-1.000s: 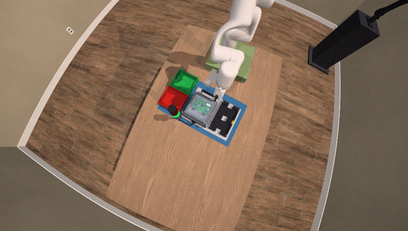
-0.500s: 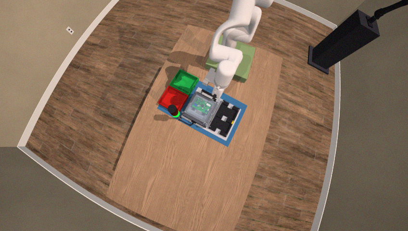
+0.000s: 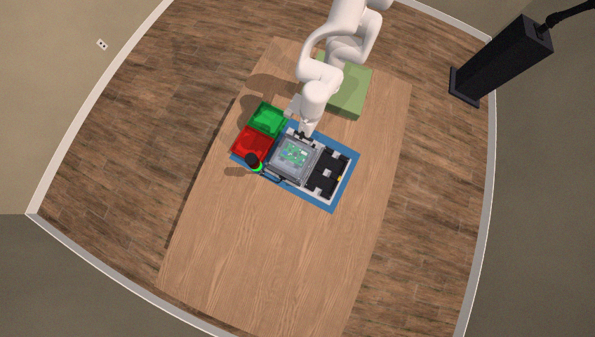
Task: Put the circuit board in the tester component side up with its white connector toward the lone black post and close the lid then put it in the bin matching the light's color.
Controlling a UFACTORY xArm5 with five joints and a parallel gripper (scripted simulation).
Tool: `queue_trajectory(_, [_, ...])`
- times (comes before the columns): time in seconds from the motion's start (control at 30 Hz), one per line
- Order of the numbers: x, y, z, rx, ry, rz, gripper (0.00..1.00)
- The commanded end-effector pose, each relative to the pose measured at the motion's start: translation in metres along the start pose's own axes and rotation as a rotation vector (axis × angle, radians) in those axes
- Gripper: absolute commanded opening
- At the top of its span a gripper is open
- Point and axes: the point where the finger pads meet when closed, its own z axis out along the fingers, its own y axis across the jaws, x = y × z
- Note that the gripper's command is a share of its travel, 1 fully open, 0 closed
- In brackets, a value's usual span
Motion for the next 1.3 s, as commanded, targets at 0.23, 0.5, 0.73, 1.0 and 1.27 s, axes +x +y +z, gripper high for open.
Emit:
queue_trajectory(0.23, [0.009, -0.001, -0.001, 0.003, -0.001, -0.001, 0.28])
queue_trajectory(0.5, [0.009, -0.001, 0.007, 0.003, -0.001, -0.001, 0.28])
queue_trajectory(0.73, [0.009, -0.001, 0.016, 0.003, -0.001, -0.001, 0.28])
queue_trajectory(1.0, [0.009, -0.001, 0.02, 0.003, -0.001, -0.001, 0.28])
queue_trajectory(1.27, [0.009, -0.001, 0.02, 0.003, -0.001, -0.001, 0.28])
